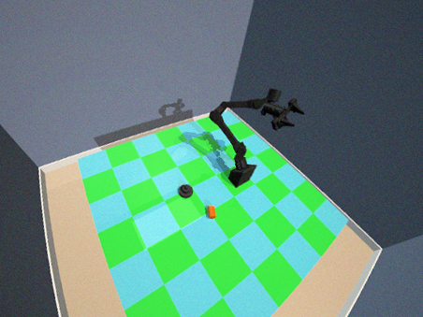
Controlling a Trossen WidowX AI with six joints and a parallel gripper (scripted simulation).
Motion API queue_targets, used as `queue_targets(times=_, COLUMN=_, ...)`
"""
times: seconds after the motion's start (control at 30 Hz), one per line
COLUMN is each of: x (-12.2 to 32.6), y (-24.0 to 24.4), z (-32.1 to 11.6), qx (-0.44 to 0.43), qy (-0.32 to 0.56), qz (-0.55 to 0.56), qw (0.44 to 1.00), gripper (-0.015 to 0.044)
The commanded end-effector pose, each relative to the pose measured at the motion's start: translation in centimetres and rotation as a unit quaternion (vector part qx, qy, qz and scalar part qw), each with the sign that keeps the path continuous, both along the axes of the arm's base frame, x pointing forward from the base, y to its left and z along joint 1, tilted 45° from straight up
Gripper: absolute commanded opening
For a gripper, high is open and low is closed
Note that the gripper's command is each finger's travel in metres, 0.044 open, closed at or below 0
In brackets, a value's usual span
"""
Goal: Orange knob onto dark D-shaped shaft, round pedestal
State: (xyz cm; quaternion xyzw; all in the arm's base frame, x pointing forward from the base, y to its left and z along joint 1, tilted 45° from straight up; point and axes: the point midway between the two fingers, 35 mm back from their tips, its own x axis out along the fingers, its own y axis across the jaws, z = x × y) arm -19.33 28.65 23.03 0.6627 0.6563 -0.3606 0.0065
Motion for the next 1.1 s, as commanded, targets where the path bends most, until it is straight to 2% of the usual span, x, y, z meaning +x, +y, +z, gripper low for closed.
queue_targets(times=0.0, x=0.1, y=0.1, z=-0.1, qx=-0.001, qy=0.001, qz=-0.003, qw=1.000, gripper=0.0426)
queue_targets(times=0.03, x=0.4, y=0.4, z=-0.2, qx=-0.004, qy=0.002, qz=-0.011, qw=1.000, gripper=0.0440)
queue_targets(times=0.3, x=7.2, y=5.1, z=-3.9, qx=-0.059, qy=0.043, qz=-0.184, qw=0.980, gripper=0.0440)
queue_targets(times=0.5, x=15.3, y=8.0, z=-9.1, qx=-0.120, qy=0.108, qz=-0.376, qw=0.912, gripper=0.0440)
queue_targets(times=0.77, x=26.6, y=7.5, z=-15.1, qx=-0.149, qy=0.170, qz=-0.608, qw=0.761, gripper=0.0440)
queue_targets(times=1.07, x=37.8, y=1.3, z=-21.3, qx=-0.154, qy=0.199, qz=-0.804, qw=0.539, gripper=0.0440)
